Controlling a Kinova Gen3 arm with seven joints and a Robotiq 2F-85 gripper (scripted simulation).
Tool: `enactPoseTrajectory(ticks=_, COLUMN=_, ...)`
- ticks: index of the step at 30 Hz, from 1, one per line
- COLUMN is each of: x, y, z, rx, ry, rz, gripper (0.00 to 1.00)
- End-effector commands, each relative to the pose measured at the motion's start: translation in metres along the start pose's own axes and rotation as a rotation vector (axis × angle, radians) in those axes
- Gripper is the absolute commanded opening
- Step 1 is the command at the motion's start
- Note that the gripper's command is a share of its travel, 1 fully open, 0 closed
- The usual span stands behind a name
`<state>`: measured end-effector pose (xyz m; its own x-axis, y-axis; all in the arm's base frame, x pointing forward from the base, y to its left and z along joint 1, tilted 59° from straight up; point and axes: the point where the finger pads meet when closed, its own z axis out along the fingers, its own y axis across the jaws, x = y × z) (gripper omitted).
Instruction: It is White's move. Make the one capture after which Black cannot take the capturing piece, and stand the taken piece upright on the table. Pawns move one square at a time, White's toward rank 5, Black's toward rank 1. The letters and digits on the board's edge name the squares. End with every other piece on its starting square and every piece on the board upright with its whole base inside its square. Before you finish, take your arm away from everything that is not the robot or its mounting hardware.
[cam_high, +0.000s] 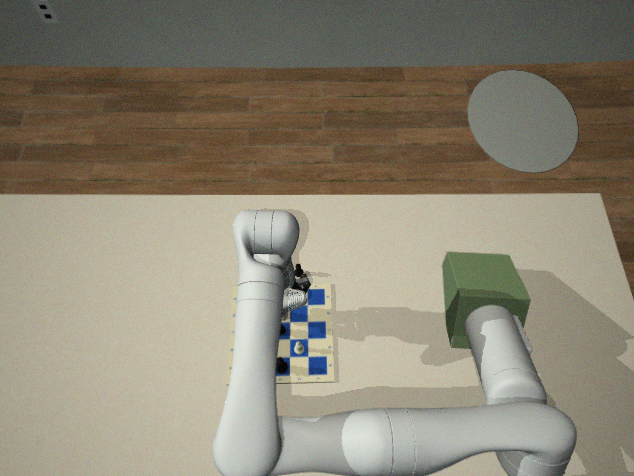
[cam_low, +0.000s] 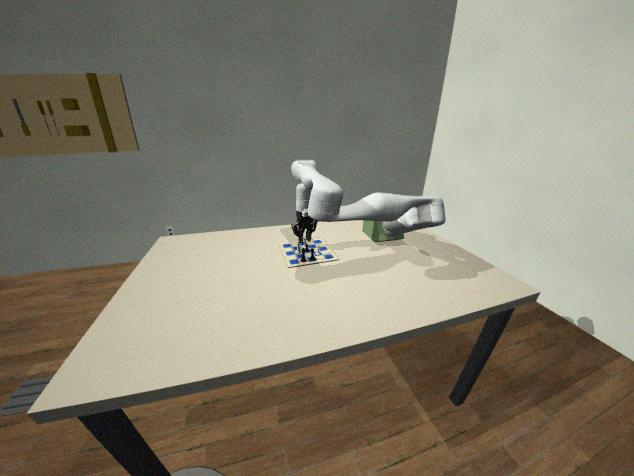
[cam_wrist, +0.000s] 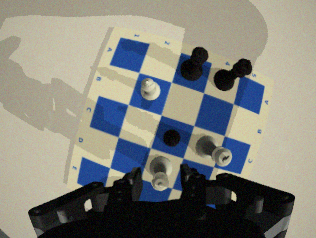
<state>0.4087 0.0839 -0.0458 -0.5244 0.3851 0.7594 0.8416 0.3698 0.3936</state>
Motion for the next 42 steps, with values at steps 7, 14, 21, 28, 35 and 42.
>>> enactPoseTrajectory(ticks=7, x=0.0005, y=-0.0005, z=0.0037, rx=0.003, ry=0.001, rz=0.000, gripper=0.41)
enactPoseTrajectory(ticks=14, x=0.0005, y=-0.0005, z=0.0037, rx=0.003, ry=0.001, rz=0.000, gripper=0.41)
enactPoseTrajectory(ticks=21, x=0.0005, y=-0.0005, z=0.0037, rx=0.003, ry=0.001, rz=0.000, gripper=0.41)
enactPoseTrajectory(ticks=28, x=0.0005, y=-0.0005, z=0.0037, rx=0.003, ry=0.001, rz=0.000, gripper=0.41)
enactPoseTrajectory(ticks=35, x=0.0005, y=-0.0005, z=0.0037, rx=0.003, ry=0.001, rz=0.000, gripper=0.41)
enactPoseTrajectory(ticks=42, x=0.0005, y=-0.0005, z=0.0037, rx=0.003, ry=0.001, rz=0.000, gripper=0.00)
